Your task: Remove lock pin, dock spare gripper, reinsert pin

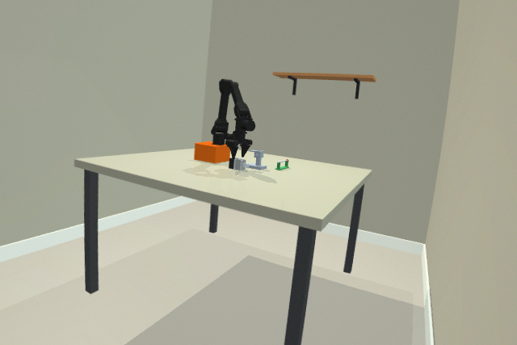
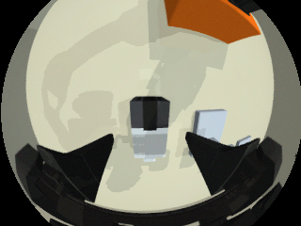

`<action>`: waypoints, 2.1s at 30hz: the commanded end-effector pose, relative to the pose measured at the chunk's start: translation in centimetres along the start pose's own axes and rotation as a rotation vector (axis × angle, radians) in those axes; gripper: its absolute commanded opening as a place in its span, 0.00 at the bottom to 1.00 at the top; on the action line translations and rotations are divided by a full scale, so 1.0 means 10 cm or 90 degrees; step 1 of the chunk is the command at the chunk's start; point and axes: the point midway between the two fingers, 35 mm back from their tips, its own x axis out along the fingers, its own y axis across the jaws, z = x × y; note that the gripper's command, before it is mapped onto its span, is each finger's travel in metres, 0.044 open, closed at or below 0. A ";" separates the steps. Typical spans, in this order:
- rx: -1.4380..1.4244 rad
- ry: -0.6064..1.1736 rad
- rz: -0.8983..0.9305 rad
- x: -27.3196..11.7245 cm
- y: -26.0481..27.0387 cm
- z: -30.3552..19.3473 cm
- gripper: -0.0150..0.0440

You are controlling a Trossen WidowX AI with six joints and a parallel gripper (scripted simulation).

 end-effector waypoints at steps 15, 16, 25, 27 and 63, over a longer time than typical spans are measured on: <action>0.000 -0.001 -0.001 -0.14 0.00 -0.01 1.00; 0.000 -0.001 0.000 -0.22 0.01 -0.01 1.00; -0.001 0.012 0.001 -0.51 0.01 -0.02 1.00; 0.011 0.071 -0.010 -0.52 0.01 -0.02 1.00; 0.003 0.497 0.004 -0.24 0.03 -0.01 1.00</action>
